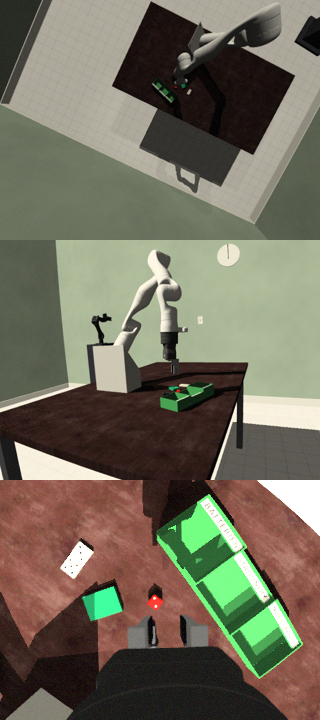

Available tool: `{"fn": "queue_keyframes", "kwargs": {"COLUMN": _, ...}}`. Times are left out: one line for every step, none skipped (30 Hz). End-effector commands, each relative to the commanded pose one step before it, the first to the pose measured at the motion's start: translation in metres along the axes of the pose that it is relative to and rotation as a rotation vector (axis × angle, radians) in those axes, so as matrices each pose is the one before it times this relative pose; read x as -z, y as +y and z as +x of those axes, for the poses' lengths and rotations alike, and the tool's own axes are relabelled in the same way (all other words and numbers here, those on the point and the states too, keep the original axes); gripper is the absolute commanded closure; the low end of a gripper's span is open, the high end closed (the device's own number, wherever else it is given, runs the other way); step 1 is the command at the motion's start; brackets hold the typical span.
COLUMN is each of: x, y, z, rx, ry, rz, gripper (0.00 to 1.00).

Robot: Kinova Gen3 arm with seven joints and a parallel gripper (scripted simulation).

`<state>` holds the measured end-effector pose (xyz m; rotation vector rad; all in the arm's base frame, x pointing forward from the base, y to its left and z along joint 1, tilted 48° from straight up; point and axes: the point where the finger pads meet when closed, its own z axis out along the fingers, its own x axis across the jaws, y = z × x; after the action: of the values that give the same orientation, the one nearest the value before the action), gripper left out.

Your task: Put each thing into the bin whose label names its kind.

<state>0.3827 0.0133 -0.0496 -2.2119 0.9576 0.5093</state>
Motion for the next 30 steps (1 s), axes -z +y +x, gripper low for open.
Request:
{"fn": "queue_keyframes", "kwargs": {"x": -0.01319, "y": 0.02560, "z": -0.01041, "rx": -0.00265, "ry": -0.01306, "rz": 0.05516, "gripper": 0.38}}
{"fn": "queue_keyframes", "kwargs": {"x": -0.00530, "y": 0.00561, "z": -0.00318, "rx": 0.00027, "ry": -0.00002, "rz": -0.00002, "gripper": 0.38}}
{"fn": "queue_keyframes", "kwargs": {"x": 0.00000, "y": 0.00000, "z": 0.00000, "rx": 0.00000, "ry": 0.00000, "rz": 0.00000, "gripper": 0.38}}
{"fn": "queue_keyframes", "kwargs": {"x": 0.00000, "y": 0.00000, "z": 0.00000, "rx": 0.00000, "ry": 0.00000, "rz": 0.00000, "gripper": 0.38}}
{"fn": "queue_keyframes", "kwargs": {"x": -0.00530, "y": 0.00561, "z": -0.00317, "rx": -0.00003, "ry": -0.00002, "rz": -0.00002, "gripper": 0.38}}
{"fn": "queue_keyframes", "kwargs": {"x": -0.00167, "y": 0.00361, "z": -0.00139, "rx": -0.00027, "ry": -0.00001, "rz": -0.00001, "gripper": 0.38}}
{"fn": "queue_keyframes", "kwargs": {"x": 0.00000, "y": 0.00132, "z": -0.00037, "rx": 0.00027, "ry": 0.00000, "rz": 0.00000, "gripper": 0.38}}
{"fn": "queue_keyframes", "kwargs": {"x": 0.00000, "y": 0.00084, "z": -0.00023, "rx": -0.00006, "ry": 0.00000, "rz": 0.00000, "gripper": 0.38}}
{"fn": "queue_keyframes", "kwargs": {"x": 0.00000, "y": 0.00046, "z": -0.00009, "rx": -0.00008, "ry": 0.00000, "rz": 0.00000, "gripper": 0.38}}
{"fn": "queue_keyframes", "kwargs": {"x": 0.00000, "y": 0.00017, "z": 0.00003, "rx": -0.00008, "ry": 0.00000, "rz": 0.00000, "gripper": 0.38}}
{"fn": "queue_keyframes", "kwargs": {"x": 0.00000, "y": -0.00003, "z": 0.00009, "rx": 0.00028, "ry": 0.00000, "rz": 0.00000, "gripper": 0.38}}
{"fn": "queue_keyframes", "kwargs": {"x": 0.00000, "y": -0.00017, "z": 0.00013, "rx": -0.00003, "ry": 0.00000, "rz": 0.00000, "gripper": 0.38}}
{"fn": "queue_keyframes", "kwargs": {"x": 0.00000, "y": -0.00026, "z": 0.00014, "rx": 0.00001, "ry": 0.00000, "rz": 0.00000, "gripper": 0.38}}
{"fn": "queue_keyframes", "kwargs": {"x": 0.00000, "y": -0.00031, "z": 0.00013, "rx": -0.00029, "ry": 0.00000, "rz": 0.00000, "gripper": 0.38}}
{"fn": "queue_keyframes", "kwargs": {"x": 0.00000, "y": -0.00034, "z": 0.00009, "rx": 0.00016, "ry": 0.00001, "rz": -0.00001, "gripper": 0.38}}
{"fn": "queue_keyframes", "kwargs": {"x": 0.00000, "y": -0.00032, "z": 0.00008, "rx": 0.00041, "ry": 0.00000, "rz": 0.00000, "gripper": 0.38}}
{"fn": "queue_keyframes", "kwargs": {"x": 0.00000, "y": -0.00032, "z": 0.00007, "rx": 0.00039, "ry": 0.00000, "rz": 0.00000, "gripper": 0.38}}
{"fn": "queue_keyframes", "kwargs": {"x": 0.00000, "y": -0.00031, "z": 0.00006, "rx": 0.00001, "ry": 0.00000, "rz": 0.00000, "gripper": 0.38}}
{"fn": "queue_keyframes", "kwargs": {"x": 0.00000, "y": -0.00029, "z": 0.00005, "rx": 0.00000, "ry": 0.00000, "rz": 0.00000, "gripper": 0.38}}
{"fn": "queue_keyframes", "kwargs": {"x": 0.00000, "y": 0.00000, "z": 0.00000, "rx": 0.00000, "ry": 0.00000, "rz": 0.00000, "gripper": 0.38}}
{"fn": "queue_keyframes", "kwargs": {"x": 0.00000, "y": 0.00000, "z": 0.00000, "rx": 0.00000, "ry": 0.00000, "rz": 0.00000, "gripper": 0.38}}
{"fn": "queue_keyframes", "kwargs": {"x": 0.00000, "y": -0.00024, "z": 0.00003, "rx": 0.00000, "ry": 0.00000, "rz": 0.00000, "gripper": 0.38}}
{"fn": "queue_keyframes", "kwargs": {"x": 0.00000, "y": -0.00022, "z": 0.00002, "rx": 0.00000, "ry": 0.00000, "rz": 0.00000, "gripper": 0.38}}
{"fn": "queue_keyframes", "kwargs": {"x": 0.00000, "y": -0.00021, "z": 0.00002, "rx": 0.00000, "ry": 0.00000, "rz": 0.00000, "gripper": 0.38}}
{"fn": "queue_keyframes", "kwargs": {"x": 0.00000, "y": -0.00020, "z": 0.00002, "rx": 0.00000, "ry": 0.00000, "rz": 0.00000, "gripper": 0.38}}
{"fn": "queue_keyframes", "kwargs": {"x": 0.00000, "y": -0.00018, "z": 0.00001, "rx": 0.00000, "ry": 0.00000, "rz": 0.00000, "gripper": 0.38}}
{"fn": "queue_keyframes", "kwargs": {"x": 0.00000, "y": -0.00016, "z": 0.00001, "rx": 0.00000, "ry": 0.00000, "rz": 0.00000, "gripper": 0.38}}
{"fn": "queue_keyframes", "kwargs": {"x": 0.00000, "y": -0.00014, "z": 0.00001, "rx": 0.00000, "ry": 0.00000, "rz": 0.00000, "gripper": 0.38}}
{"fn": "queue_keyframes", "kwargs": {"x": 0.00000, "y": -0.00013, "z": 0.00001, "rx": 0.00000, "ry": 0.00000, "rz": 0.00000, "gripper": 0.38}}
{"fn": "queue_keyframes", "kwargs": {"x": 0.00000, "y": -0.00011, "z": 0.00001, "rx": 0.00000, "ry": 0.00000, "rz": 0.00000, "gripper": 0.38}}
